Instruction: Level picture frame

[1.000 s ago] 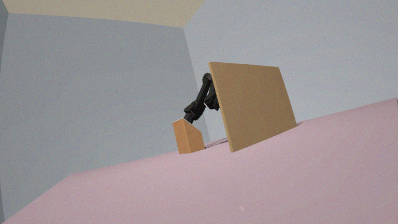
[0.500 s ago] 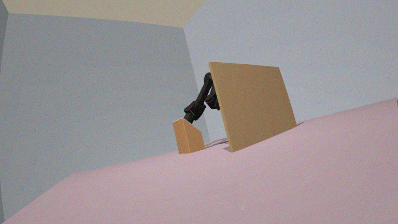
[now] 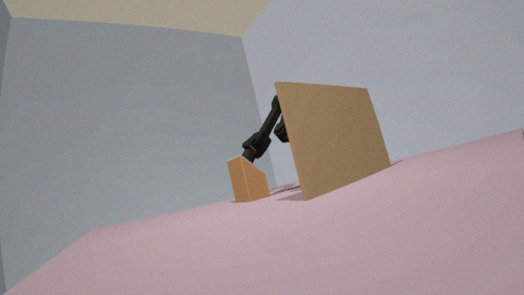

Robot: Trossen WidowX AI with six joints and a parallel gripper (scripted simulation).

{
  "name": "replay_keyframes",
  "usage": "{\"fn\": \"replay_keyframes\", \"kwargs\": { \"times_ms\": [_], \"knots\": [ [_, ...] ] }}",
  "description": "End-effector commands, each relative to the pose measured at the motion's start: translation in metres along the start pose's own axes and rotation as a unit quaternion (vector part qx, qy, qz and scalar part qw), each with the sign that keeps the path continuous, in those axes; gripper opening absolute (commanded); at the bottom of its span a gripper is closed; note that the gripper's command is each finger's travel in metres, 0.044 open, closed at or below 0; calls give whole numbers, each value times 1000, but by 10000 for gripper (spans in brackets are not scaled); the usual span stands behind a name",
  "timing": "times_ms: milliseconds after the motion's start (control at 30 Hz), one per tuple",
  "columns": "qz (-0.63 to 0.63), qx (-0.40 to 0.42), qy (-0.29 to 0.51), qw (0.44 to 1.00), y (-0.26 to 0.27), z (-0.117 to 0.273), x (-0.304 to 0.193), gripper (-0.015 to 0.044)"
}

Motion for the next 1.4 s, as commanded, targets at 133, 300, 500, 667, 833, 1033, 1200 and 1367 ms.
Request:
{"fn": "replay_keyframes", "kwargs": {
  "times_ms": [133,300,500,667,833,1033,1200,1367],
  "knots": [
    [1,1,4,1000,1,-6,-1,260],
    [1,1,4,1000,1,-6,-1,260],
    [1,1,4,1000,1,-6,-1,260],
    [1,1,4,1000,1,-6,-1,260],
    [1,1,4,1000,1,-6,-1,260],
    [1,1,4,1000,1,-6,-1,260],
    [1,1,4,1000,0,-6,-2,260],
    [1,1,4,1000,0,-6,-2,208]
  ]
}}
Point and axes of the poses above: the point midway between the two fingers, 35 mm back from their tips, its own z axis back along the fingers, its own y axis across the jaws, x = y × z, the point moved 10 cm from there along z, back along the fingers, and after that the axes turned 14 degrees about -z, right-handed, at the moved point
